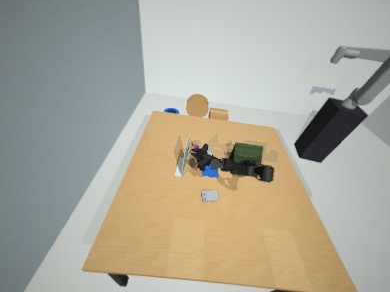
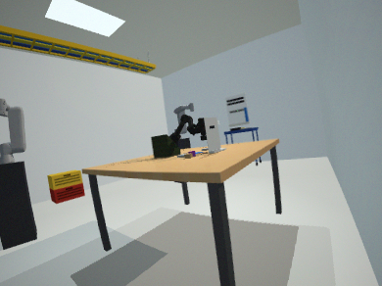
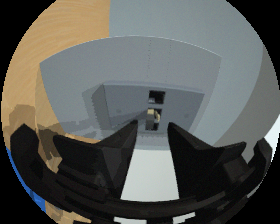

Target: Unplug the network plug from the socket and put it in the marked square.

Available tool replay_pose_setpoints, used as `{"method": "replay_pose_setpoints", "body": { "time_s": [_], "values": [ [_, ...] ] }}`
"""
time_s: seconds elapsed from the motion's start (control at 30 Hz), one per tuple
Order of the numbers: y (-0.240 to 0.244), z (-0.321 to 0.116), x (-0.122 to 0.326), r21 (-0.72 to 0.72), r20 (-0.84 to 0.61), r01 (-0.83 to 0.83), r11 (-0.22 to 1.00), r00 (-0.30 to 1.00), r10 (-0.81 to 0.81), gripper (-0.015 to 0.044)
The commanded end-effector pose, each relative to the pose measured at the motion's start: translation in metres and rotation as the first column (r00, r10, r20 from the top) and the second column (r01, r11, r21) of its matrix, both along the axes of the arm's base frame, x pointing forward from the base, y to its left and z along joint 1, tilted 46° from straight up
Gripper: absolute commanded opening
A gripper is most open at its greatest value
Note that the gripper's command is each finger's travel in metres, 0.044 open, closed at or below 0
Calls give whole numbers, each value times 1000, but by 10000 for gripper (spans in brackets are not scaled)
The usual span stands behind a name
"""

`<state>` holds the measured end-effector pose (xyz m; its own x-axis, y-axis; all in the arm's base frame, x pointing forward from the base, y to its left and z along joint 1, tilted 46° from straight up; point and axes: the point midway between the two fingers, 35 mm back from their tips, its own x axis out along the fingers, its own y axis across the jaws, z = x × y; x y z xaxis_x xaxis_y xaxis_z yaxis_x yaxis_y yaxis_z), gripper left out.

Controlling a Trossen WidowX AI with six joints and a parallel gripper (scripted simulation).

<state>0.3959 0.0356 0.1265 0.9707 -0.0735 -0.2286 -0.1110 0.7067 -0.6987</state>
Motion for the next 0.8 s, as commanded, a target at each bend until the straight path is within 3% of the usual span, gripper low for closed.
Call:
{"method": "replay_pose_setpoints", "body": {
  "time_s": [0.0,0.2,0.27,0.77],
  "values": [
    [2,-1,7,-3,0,-6,1000,1000,6,156],
    [2,-2,13,-3,0,-6,1000,1000,6,156],
    [2,-2,13,-3,0,-6,1000,1000,6,104],
    [2,-2,13,-3,0,-6,1000,1000,6,4]
  ]
}}
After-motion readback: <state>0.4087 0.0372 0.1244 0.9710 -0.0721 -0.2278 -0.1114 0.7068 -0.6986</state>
